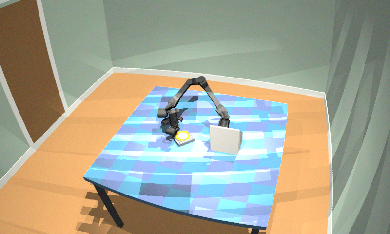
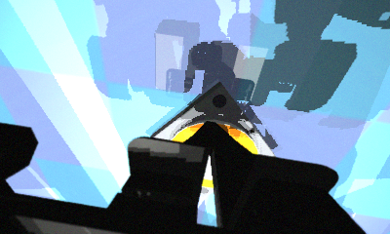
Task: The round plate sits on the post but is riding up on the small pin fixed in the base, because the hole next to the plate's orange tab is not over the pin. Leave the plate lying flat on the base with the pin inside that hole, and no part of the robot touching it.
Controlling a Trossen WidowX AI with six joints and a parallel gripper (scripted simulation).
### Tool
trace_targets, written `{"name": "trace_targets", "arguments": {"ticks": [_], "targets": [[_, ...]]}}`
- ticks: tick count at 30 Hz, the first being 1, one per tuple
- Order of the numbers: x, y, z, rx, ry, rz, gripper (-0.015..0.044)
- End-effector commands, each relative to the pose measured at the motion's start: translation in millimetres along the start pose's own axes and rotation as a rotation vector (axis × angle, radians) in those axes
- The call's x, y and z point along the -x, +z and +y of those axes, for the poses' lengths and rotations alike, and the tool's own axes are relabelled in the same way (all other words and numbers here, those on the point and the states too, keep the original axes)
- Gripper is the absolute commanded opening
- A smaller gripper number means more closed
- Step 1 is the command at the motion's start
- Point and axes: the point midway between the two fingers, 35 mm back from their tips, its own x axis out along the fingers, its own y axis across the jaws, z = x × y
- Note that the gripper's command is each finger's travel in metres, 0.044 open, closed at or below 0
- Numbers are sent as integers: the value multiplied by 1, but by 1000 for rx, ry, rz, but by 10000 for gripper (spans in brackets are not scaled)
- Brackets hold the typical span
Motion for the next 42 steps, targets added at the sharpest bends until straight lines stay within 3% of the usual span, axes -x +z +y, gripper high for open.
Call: {"name": "trace_targets", "arguments": {"ticks": [1,33,42], "targets": [[3,2,-8,0,-5,-3,0],[3,-4,-34,0,-6,-3,0],[46,-10,-31,1,-4,-3,0]]}}
